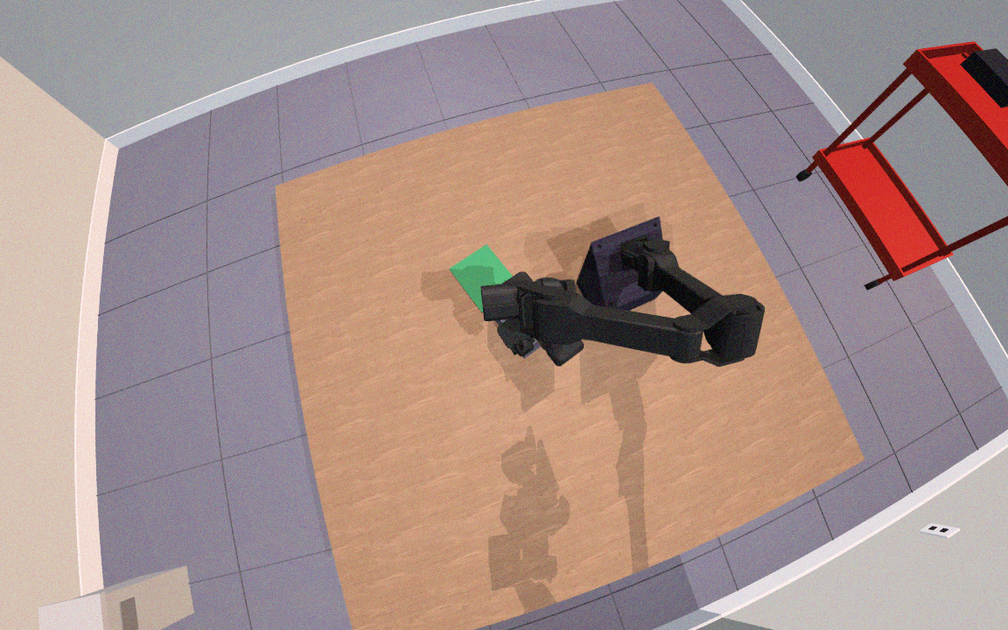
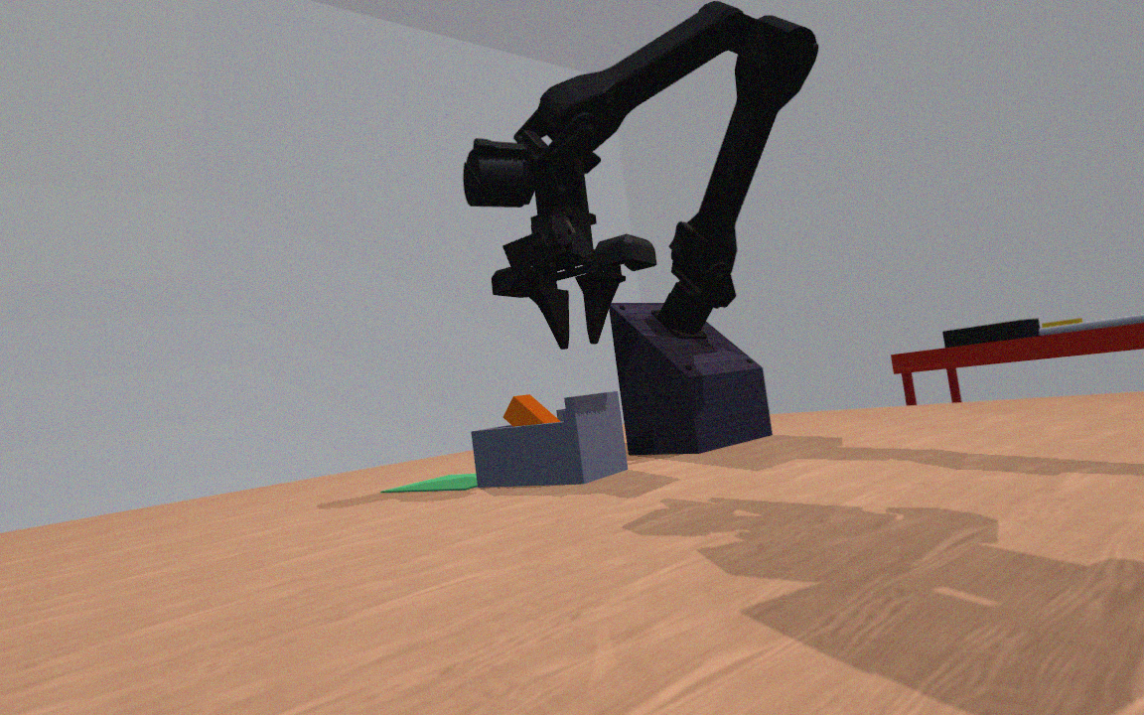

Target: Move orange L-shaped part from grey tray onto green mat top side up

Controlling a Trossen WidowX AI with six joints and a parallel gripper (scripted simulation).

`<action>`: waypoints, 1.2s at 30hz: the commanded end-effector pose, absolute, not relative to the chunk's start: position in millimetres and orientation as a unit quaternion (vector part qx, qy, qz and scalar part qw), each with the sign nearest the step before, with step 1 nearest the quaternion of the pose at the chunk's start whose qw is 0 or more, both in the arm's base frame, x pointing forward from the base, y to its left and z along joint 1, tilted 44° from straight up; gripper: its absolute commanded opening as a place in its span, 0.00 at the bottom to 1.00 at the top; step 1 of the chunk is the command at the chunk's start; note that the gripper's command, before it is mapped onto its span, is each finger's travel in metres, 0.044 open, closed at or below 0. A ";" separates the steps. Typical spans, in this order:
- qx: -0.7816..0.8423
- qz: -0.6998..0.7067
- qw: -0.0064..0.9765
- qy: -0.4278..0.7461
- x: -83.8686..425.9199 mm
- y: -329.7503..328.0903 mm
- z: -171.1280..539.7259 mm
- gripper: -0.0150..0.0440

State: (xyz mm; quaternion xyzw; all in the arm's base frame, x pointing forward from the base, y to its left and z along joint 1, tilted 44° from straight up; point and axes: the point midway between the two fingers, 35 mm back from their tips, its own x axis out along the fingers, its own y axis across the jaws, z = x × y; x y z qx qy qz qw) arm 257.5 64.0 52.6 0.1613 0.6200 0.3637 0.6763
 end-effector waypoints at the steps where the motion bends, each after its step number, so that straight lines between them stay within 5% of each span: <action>1: 0.161 0.364 0.676 0.620 257.5 64.0 52.6 0.56; 25: 0.167 0.358 0.675 0.623 258.0 63.5 52.1 0.60; 28: 0.218 0.309 0.660 0.650 261.8 58.7 48.1 0.73; 36: 0.460 0.025 0.519 0.720 279.2 32.4 24.8 0.73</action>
